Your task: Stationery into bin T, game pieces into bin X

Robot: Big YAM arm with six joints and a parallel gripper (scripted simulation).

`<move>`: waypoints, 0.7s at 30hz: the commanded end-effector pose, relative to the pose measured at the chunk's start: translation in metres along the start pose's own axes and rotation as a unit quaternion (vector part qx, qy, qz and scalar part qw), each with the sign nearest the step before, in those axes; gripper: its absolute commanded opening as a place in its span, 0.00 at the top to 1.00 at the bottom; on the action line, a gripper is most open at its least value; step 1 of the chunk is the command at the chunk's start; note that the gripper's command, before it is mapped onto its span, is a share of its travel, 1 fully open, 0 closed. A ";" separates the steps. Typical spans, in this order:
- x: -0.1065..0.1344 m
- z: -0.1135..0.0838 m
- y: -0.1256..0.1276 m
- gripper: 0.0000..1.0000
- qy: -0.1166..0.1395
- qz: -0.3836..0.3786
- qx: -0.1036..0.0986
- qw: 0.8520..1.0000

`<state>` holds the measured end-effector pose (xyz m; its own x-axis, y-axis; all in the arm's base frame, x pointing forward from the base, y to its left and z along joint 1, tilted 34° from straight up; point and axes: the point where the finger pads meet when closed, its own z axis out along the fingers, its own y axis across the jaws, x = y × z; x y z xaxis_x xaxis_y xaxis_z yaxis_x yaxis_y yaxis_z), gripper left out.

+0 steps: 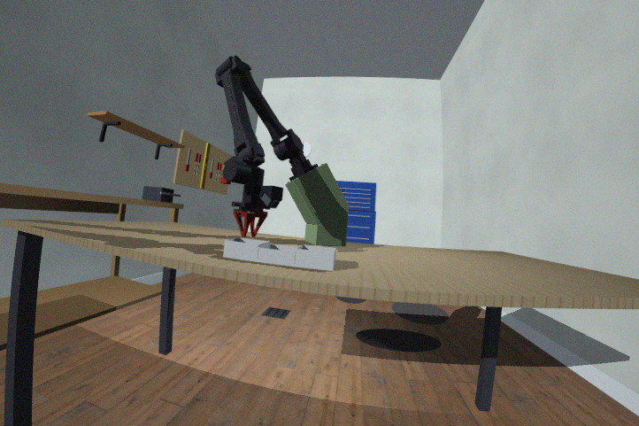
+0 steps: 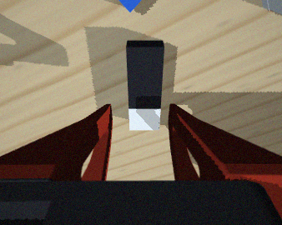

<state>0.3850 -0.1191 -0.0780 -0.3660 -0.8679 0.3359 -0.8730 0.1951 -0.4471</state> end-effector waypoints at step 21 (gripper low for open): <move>-0.003 0.033 0.002 0.63 -0.002 -0.007 0.004 1.000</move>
<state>0.3976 -0.1338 -0.1043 -0.3631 -0.8678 0.3391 -0.8723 0.1888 -0.4510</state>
